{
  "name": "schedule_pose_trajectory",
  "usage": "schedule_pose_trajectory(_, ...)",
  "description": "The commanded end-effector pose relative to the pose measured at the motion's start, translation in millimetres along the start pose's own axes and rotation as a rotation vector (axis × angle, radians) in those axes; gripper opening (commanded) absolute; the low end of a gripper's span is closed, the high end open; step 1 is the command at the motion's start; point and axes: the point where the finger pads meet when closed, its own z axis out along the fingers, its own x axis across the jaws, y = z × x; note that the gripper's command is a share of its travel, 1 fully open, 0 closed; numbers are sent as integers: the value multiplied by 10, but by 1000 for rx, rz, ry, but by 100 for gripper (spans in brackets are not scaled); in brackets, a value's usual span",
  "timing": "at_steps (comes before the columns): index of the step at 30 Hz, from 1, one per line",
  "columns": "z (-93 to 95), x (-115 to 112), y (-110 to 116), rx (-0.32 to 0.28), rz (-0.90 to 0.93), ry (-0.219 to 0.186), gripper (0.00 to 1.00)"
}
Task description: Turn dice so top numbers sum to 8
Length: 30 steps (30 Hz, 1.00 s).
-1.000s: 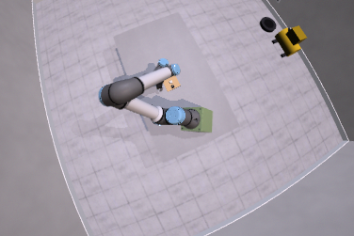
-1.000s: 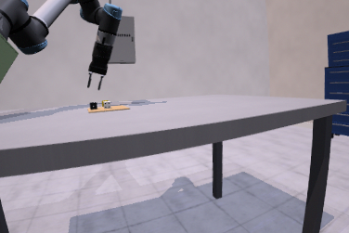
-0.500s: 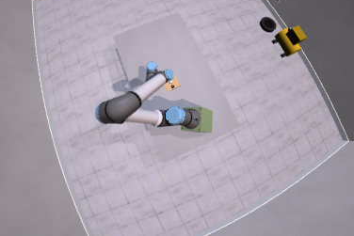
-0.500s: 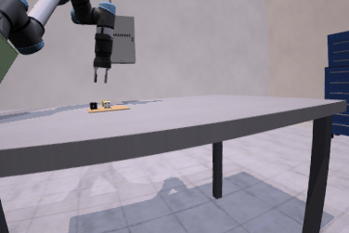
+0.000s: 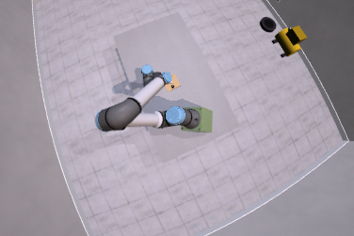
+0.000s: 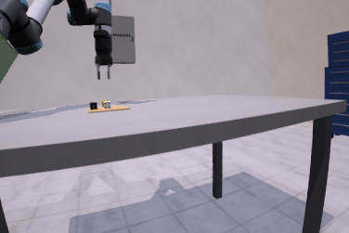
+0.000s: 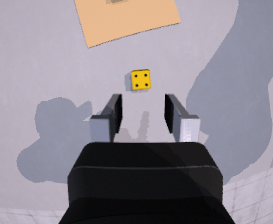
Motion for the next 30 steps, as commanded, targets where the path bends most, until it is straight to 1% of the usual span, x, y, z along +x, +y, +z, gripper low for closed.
schedule_pose_trajectory(1, -16, -12, 12, 6, 4, -12, 79)
schedule_pose_trajectory(5, -16, -12, 13, 6, 4, -12, 79)
schedule_pose_trajectory(6, -16, -12, 13, 6, 4, -12, 100)
schedule_pose_trajectory(22, -14, -13, 11, 6, -4, -12, 100)
schedule_pose_trajectory(30, 2, -24, -7, 6, -77, -12, 100)
